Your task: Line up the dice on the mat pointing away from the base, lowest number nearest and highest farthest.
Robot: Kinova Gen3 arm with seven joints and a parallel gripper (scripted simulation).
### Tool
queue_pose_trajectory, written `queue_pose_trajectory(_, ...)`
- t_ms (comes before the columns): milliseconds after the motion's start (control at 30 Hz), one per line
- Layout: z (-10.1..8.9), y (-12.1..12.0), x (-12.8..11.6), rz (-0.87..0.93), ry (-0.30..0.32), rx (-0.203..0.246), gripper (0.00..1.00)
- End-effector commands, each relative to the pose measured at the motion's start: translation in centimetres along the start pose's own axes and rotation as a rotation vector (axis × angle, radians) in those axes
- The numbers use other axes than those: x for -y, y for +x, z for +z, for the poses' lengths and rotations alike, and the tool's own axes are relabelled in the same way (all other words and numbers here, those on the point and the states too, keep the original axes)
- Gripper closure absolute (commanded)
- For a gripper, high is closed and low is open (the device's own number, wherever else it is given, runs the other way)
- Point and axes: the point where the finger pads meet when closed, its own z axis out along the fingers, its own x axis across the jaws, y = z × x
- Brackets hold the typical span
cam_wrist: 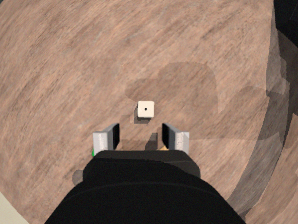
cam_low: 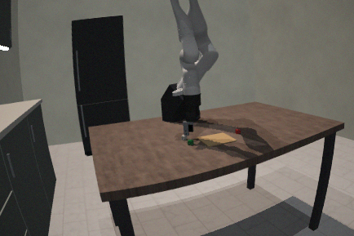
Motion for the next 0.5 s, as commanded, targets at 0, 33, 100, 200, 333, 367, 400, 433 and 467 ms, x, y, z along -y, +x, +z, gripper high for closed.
queue_pose_trajectory(0, 0.0, 0.4, -0.3, -0.002, 0.004, -0.001, 0.0)
queue_pose_trajectory(33, 0.0, 0.5, -0.5, -0.002, 0.004, -0.001, 0.0)
queue_pose_trajectory(100, 0.0, 0.7, -1.0, -0.004, 0.004, -0.002, 0.0)
queue_pose_trajectory(200, 0.0, 1.2, -1.8, -0.004, 0.004, -0.003, 0.0)
queue_pose_trajectory(333, 0.0, 1.9, -3.1, -0.005, 0.003, -0.004, 0.0)
queue_pose_trajectory(367, 0.0, 2.1, -3.5, -0.005, 0.003, -0.004, 0.0)
queue_pose_trajectory(400, 0.0, 2.3, -4.0, -0.005, 0.004, -0.004, 0.0)
queue_pose_trajectory(433, 0.0, 2.3, -4.0, -0.005, 0.004, -0.004, 0.0)
queue_pose_trajectory(467, 0.0, 2.3, -4.0, -0.005, 0.004, -0.004, 0.0)
